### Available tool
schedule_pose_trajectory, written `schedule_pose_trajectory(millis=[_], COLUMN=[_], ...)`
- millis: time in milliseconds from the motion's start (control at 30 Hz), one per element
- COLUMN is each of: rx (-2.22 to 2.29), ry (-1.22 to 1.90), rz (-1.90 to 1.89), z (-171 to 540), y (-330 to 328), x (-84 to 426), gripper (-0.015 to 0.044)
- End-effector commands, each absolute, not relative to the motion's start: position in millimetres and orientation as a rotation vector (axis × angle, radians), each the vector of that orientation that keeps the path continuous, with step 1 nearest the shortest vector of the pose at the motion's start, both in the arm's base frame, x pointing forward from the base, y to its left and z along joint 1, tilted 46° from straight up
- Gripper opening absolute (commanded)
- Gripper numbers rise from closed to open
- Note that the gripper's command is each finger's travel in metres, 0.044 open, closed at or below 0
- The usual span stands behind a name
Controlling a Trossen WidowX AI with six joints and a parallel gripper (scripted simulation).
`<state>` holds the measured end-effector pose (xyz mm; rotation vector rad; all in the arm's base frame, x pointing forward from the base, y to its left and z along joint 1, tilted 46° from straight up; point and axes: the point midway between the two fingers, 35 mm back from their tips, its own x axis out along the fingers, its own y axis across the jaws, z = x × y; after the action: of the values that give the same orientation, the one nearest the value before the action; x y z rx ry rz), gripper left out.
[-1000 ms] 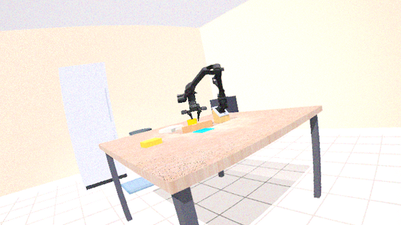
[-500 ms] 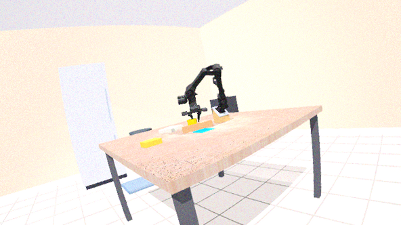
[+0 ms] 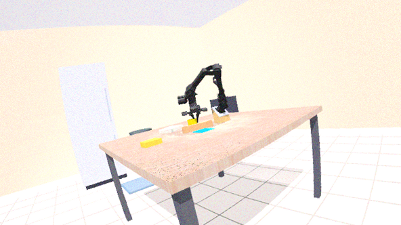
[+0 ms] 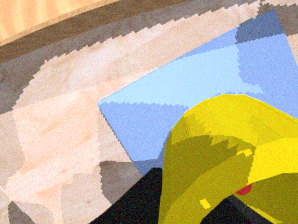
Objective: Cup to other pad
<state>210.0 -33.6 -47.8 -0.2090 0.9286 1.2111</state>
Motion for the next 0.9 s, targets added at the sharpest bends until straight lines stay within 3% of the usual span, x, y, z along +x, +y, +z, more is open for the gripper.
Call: schedule_pose_trajectory(millis=[0, 867], rx=[-0.210, -0.204], ry=[0.928, 0.931], rz=[1.211, 1.205], z=[-48, 1], y=[-34, -84], x=[210, 205], gripper=[0.0013, 0.0000])
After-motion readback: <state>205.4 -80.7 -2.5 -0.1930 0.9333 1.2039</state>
